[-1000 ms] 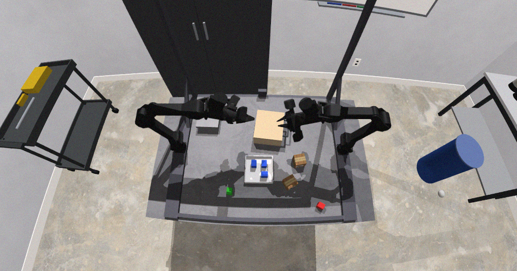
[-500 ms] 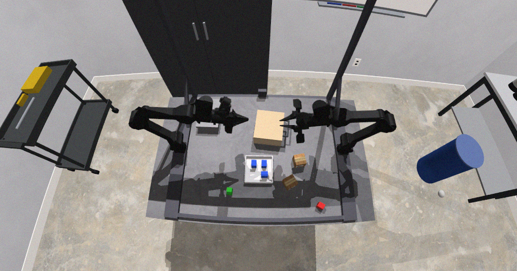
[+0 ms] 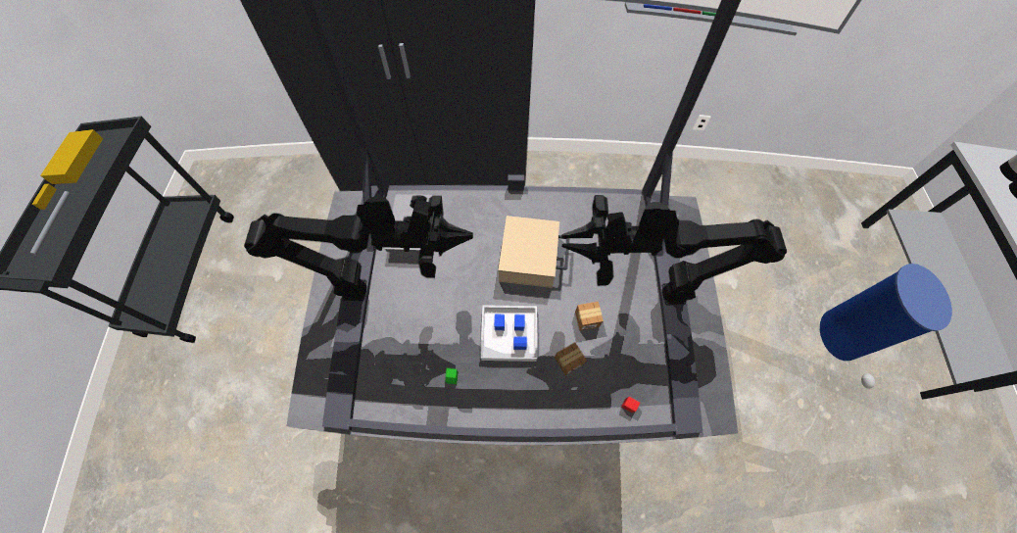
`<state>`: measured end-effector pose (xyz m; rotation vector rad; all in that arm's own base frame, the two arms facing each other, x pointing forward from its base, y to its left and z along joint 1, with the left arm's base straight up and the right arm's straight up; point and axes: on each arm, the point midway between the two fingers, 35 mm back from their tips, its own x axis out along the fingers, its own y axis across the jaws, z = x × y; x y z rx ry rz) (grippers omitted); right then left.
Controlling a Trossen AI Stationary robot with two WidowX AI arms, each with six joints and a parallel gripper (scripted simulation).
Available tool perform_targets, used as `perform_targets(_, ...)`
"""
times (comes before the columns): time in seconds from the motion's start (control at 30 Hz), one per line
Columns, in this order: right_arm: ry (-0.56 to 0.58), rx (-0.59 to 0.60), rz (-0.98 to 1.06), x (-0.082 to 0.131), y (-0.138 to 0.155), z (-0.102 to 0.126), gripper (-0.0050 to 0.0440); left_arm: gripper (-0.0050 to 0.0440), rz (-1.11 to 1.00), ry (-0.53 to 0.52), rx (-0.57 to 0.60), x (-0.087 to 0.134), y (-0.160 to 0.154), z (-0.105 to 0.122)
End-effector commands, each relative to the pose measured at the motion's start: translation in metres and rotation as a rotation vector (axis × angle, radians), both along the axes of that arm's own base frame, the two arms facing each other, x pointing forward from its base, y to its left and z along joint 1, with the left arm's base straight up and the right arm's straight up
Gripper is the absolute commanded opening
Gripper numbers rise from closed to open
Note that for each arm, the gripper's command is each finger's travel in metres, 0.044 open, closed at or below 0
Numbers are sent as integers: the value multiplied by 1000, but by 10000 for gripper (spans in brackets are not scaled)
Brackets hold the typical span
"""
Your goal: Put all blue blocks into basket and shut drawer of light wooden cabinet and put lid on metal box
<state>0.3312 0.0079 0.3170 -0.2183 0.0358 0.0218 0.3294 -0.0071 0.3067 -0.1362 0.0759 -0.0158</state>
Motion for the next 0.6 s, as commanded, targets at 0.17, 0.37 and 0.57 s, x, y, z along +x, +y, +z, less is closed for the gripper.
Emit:
perform_targets(0.17,-137,250,-12,-23,-9,17,-50,87,23,-172,155,-19,9,27)
perform_targets(0.37,-114,225,-7,-17,-6,14,-50,87,19,-157,138,-15,8,27)
perform_targets(0.57,-105,216,-9,-17,-6,13,-50,87,17,-144,131,-15,6,23)
